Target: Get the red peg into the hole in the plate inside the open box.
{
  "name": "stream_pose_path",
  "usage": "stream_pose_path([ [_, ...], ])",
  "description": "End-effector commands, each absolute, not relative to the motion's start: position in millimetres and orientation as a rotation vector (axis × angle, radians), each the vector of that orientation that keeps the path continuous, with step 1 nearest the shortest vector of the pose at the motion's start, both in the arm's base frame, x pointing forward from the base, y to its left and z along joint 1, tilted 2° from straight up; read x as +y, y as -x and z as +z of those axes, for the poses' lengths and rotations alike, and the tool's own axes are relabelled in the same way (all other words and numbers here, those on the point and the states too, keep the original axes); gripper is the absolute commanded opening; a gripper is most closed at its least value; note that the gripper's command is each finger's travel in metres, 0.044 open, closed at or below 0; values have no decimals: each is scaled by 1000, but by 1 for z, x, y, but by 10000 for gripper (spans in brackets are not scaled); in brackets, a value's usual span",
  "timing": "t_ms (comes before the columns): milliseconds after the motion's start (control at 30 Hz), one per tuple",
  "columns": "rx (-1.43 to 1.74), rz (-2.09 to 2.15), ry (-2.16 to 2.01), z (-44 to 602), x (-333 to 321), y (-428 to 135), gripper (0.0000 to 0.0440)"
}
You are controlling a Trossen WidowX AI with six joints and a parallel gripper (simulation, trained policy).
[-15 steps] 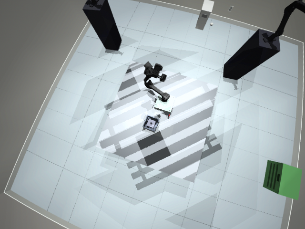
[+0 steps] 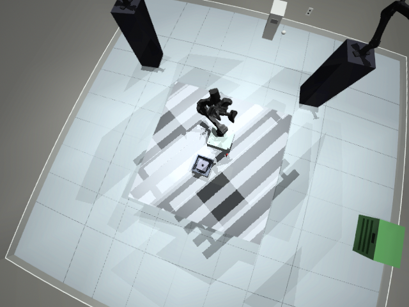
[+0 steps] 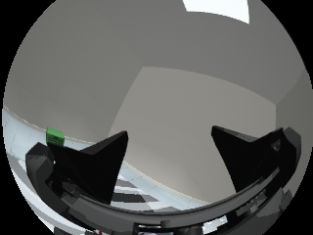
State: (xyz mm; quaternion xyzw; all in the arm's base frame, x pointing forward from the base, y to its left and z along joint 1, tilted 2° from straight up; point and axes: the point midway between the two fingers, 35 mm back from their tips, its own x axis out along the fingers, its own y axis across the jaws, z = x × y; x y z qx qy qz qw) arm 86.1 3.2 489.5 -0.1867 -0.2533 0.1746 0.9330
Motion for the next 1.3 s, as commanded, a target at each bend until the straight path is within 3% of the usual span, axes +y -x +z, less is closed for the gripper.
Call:
stream_pose_path([
  [0,-403,385,378,470,27,-104,440],
  [567,200,389,292,345,102,-178,440],
  [1267,850,83,63,196,107,-209,440],
])
